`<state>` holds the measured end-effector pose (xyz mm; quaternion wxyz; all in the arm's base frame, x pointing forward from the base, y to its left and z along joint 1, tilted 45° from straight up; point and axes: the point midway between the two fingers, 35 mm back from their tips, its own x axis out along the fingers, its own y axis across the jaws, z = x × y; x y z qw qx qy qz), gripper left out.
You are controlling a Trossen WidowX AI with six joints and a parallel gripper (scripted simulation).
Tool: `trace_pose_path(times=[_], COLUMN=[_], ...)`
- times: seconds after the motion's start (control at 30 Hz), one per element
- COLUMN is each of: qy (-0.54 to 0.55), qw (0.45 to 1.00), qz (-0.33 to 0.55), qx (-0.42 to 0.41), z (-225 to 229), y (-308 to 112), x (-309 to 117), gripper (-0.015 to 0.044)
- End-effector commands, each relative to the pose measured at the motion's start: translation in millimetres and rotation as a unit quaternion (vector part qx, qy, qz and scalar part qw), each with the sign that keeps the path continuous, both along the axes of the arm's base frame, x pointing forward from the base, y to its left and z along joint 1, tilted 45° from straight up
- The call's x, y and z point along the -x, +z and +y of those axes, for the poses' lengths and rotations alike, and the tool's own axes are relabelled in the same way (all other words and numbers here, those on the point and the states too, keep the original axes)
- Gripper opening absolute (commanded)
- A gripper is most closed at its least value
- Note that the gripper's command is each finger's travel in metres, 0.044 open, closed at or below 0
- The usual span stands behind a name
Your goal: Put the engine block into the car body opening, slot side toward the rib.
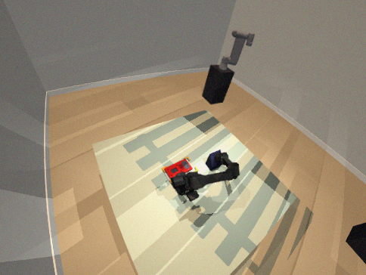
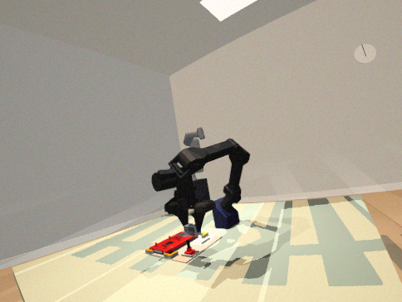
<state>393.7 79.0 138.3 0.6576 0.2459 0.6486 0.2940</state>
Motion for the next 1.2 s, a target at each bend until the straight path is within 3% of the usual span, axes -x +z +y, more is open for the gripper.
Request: trace_pose_path(times=[0.0,0.43,0.87,1.17], qy=[-0.014,-0.120,-0.250,-0.257], qw=[1.000,0.986,0.937,0.934], qz=[-0.008,-0.113,-0.242,-0.248], qx=[-0.002,-0.003,-0.021,-0.024], z=[-3,-2,2,2], y=[1,-5,-9,-8], x=[1,8,21,23], gripper=[0.0000,0.0000,0.0000,0.0000])
